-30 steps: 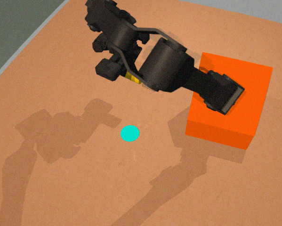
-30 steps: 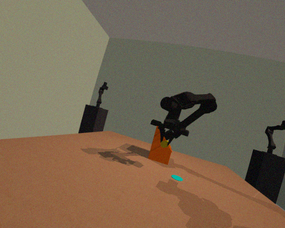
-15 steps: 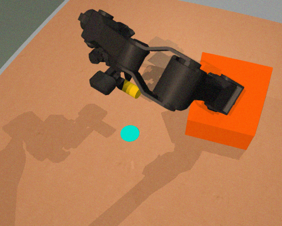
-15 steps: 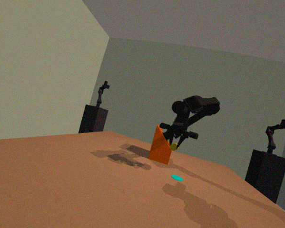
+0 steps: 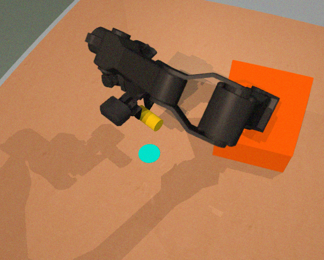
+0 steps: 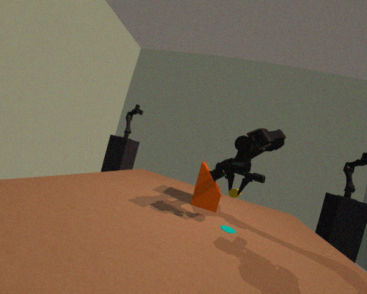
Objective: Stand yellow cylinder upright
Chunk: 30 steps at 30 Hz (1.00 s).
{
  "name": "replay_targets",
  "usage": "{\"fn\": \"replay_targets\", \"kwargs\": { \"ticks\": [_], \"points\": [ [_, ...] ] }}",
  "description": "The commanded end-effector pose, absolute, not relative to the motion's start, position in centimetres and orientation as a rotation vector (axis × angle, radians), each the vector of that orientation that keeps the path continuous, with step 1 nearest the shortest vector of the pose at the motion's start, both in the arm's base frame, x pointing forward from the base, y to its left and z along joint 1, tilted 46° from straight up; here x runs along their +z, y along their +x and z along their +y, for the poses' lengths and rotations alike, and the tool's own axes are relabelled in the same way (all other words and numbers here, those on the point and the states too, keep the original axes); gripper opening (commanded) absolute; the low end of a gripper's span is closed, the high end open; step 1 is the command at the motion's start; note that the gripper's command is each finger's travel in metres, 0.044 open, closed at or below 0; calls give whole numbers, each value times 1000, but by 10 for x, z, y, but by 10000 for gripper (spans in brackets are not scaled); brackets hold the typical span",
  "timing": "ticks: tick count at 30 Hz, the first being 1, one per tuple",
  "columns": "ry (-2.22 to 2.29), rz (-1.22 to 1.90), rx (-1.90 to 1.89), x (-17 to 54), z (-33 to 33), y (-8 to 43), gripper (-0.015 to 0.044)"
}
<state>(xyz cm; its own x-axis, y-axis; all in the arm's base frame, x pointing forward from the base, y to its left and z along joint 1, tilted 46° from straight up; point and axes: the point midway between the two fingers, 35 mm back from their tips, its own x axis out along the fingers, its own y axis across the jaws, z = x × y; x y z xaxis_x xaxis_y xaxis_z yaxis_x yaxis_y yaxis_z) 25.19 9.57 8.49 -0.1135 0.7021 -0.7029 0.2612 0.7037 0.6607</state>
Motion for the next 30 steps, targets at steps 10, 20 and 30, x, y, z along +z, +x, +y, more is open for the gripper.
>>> {"fn": "replay_targets", "kwargs": {
  "ticks": [10, 20, 30],
  "points": [
    [807, 1713, 414, 94, 109, 236, 105],
    [744, 1722, 363, 86, 111, 231, 105],
    [684, 1723, 311, 79, 112, 226, 105]
  ]
}}
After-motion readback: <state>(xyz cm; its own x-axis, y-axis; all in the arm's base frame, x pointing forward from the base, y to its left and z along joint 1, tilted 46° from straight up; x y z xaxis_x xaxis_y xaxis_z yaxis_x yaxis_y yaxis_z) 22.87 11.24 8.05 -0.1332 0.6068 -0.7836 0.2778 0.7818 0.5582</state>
